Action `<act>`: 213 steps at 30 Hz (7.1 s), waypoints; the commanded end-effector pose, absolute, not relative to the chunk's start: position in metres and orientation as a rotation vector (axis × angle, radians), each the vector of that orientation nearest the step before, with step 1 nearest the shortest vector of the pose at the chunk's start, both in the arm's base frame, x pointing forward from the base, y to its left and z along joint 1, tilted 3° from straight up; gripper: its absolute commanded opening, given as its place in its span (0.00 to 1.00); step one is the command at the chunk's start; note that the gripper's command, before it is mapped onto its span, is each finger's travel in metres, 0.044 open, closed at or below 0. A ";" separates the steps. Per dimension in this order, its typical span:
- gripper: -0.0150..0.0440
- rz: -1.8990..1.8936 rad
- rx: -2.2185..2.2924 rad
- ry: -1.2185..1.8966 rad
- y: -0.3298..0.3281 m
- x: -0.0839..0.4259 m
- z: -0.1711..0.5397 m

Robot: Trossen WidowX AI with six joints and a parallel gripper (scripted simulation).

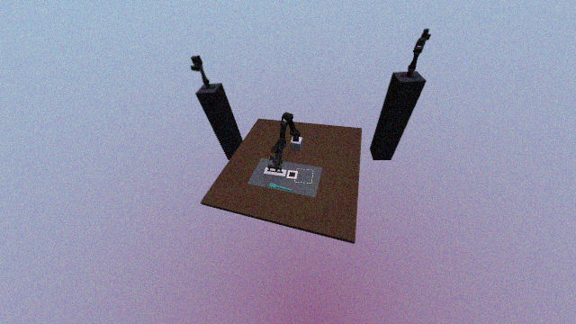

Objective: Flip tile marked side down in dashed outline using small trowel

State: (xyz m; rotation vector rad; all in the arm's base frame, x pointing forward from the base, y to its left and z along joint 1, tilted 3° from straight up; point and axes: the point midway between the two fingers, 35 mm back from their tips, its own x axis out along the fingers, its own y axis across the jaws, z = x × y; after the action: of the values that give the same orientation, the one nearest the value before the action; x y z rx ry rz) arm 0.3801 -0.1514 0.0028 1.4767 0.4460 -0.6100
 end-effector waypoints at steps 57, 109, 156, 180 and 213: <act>0.25 -0.578 1.577 0.462 -0.108 0.383 0.002; 0.25 -0.577 1.579 0.462 -0.094 0.383 0.062; 0.25 -0.640 1.608 0.450 -0.102 0.382 0.056; 0.25 -1.348 1.835 -0.040 -0.222 0.388 0.024; 0.25 -1.844 1.728 -1.032 -0.342 0.346 0.010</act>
State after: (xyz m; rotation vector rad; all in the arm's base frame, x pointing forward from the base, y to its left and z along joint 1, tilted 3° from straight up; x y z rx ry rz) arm 0.3440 -0.3389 0.0027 1.7303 -0.9948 -1.8637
